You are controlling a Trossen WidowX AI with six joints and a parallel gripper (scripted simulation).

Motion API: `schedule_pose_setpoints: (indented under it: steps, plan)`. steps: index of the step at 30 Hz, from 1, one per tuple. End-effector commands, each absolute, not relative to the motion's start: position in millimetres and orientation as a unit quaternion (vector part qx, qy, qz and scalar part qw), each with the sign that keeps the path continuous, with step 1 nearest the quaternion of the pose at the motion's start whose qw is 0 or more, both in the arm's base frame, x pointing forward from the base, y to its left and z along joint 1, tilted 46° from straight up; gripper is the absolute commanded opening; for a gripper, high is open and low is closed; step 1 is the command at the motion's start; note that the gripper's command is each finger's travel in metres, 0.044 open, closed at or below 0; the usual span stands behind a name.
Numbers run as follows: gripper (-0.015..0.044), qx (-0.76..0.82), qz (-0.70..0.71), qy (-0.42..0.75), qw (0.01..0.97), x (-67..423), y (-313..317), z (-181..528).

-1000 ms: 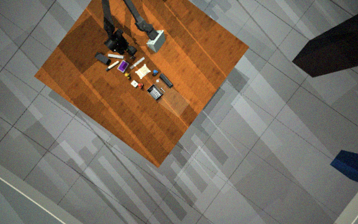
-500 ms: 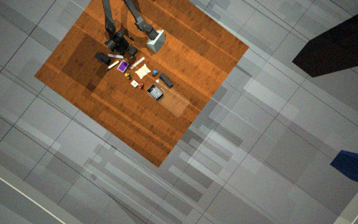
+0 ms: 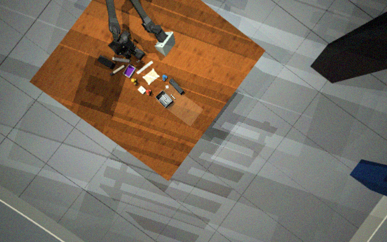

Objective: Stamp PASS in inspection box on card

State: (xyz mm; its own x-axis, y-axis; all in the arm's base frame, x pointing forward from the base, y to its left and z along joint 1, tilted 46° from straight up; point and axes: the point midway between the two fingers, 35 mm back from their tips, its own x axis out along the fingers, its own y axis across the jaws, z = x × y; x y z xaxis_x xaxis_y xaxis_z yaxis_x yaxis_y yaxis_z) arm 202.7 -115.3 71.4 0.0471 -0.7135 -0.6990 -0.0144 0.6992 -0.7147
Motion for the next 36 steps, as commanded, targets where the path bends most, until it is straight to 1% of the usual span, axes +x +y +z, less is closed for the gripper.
schedule_pose_setpoints:
  steps: [1,2,36]
  plan:
    - [0.0018,-0.285,-0.263,0.638,0.665,202.9,-114.7,72.0]
    - [0.0,-0.284,-0.263,0.638,0.665,203.0,-114.3,72.2]
    - [0.0,-0.283,-0.261,0.639,0.666,204.1,-101.8,82.0]
